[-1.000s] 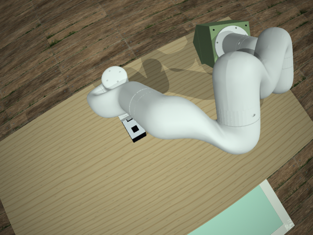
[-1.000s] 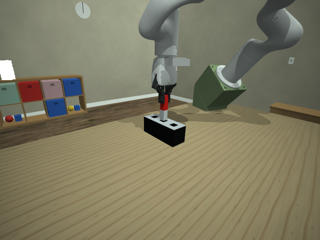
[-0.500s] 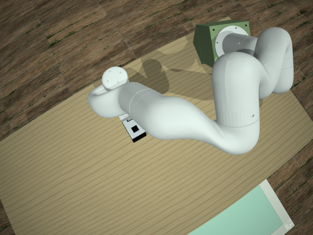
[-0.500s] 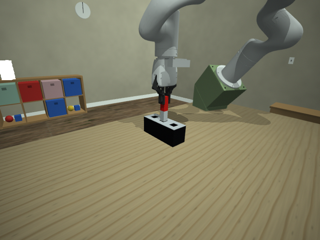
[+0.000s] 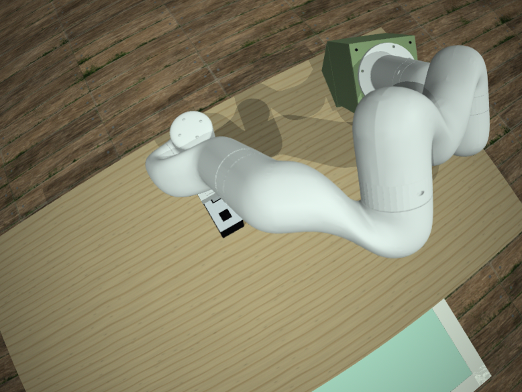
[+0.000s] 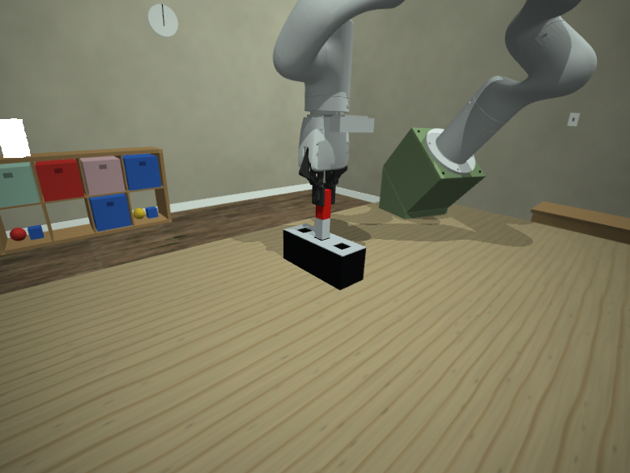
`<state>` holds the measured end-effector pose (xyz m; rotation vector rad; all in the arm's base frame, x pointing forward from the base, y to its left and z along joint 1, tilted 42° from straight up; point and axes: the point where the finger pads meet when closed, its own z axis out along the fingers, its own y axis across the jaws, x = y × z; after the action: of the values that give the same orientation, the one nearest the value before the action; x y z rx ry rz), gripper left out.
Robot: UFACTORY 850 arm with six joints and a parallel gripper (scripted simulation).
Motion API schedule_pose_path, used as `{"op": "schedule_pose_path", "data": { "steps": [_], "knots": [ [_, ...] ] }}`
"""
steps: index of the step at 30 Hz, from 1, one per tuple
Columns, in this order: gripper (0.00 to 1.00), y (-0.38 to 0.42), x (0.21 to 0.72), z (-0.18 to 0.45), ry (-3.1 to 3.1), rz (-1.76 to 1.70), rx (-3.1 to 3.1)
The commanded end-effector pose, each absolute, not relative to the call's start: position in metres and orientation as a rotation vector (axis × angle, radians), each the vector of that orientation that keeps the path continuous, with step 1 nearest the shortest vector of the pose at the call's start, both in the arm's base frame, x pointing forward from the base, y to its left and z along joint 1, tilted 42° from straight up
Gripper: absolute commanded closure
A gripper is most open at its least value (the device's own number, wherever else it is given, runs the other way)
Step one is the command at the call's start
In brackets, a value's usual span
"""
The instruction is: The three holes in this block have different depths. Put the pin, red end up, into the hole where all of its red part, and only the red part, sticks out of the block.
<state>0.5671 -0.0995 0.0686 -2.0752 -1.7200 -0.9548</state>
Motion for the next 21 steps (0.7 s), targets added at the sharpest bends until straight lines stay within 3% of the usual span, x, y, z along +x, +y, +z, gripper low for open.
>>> {"op": "schedule_pose_path", "data": {
  "steps": [1,21],
  "knots": [
    [1.00,-0.1002,0.5676,0.0692,-1.721,-0.956,-2.076],
    [1.00,-0.0977,0.5688,0.0663,-1.721,-0.956,-2.076]
  ]
}}
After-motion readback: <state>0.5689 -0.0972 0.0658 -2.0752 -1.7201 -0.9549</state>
